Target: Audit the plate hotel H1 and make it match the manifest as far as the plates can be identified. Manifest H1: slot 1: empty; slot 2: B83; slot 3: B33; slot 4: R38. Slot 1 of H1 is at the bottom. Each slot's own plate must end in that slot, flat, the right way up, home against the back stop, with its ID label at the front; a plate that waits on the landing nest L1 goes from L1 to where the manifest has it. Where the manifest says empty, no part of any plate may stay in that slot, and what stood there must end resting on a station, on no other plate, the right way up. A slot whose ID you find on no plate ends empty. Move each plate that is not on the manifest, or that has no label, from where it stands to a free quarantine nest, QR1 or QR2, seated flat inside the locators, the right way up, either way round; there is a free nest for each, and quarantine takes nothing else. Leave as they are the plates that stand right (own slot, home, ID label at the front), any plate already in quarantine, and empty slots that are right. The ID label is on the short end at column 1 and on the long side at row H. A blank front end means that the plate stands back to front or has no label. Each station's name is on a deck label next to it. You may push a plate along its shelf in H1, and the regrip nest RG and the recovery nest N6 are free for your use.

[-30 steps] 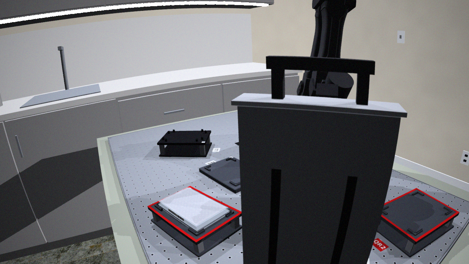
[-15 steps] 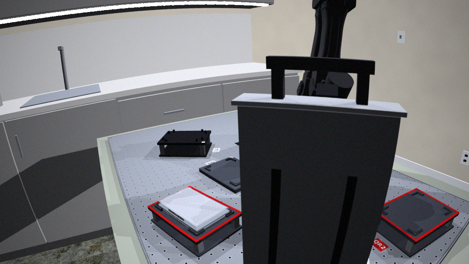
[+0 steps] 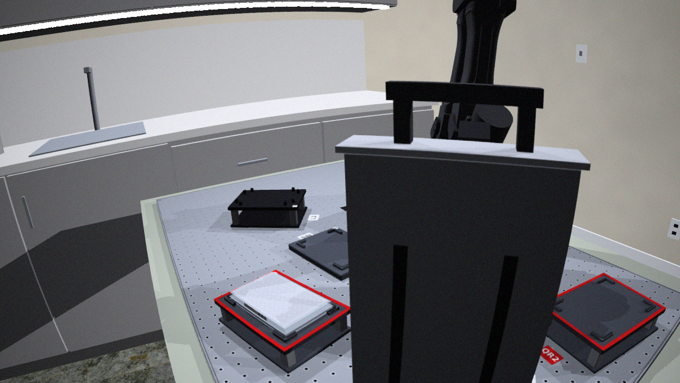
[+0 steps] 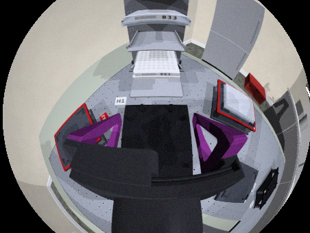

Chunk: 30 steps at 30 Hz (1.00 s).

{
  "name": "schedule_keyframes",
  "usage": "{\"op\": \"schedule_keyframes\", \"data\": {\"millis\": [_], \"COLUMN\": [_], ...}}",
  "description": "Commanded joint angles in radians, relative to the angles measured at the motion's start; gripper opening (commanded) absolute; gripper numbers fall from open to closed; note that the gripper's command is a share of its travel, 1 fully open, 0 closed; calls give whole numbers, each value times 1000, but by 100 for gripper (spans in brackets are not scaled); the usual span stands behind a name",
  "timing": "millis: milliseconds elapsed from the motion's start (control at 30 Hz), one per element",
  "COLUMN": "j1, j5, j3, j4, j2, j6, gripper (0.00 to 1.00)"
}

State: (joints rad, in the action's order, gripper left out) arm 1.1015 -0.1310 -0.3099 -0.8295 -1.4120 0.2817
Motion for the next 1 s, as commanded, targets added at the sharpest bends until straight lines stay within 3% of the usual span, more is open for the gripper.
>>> {"op": "schedule_keyframes", "data": {"millis": [0, 767, 800, 833, 967], "j1": [-2, -2, 1, 9, 17], "j5": [-1, -1, -7, -10, -17], "j3": [-11, -11, -19, 21, 46], "j4": [-15, -15, -29, -31, -39], "j2": [3, 3, 27, 28, 44], "j6": [-2, -2, -3, -2, 5], "gripper": [100, 100, 100, 100, 100]}}
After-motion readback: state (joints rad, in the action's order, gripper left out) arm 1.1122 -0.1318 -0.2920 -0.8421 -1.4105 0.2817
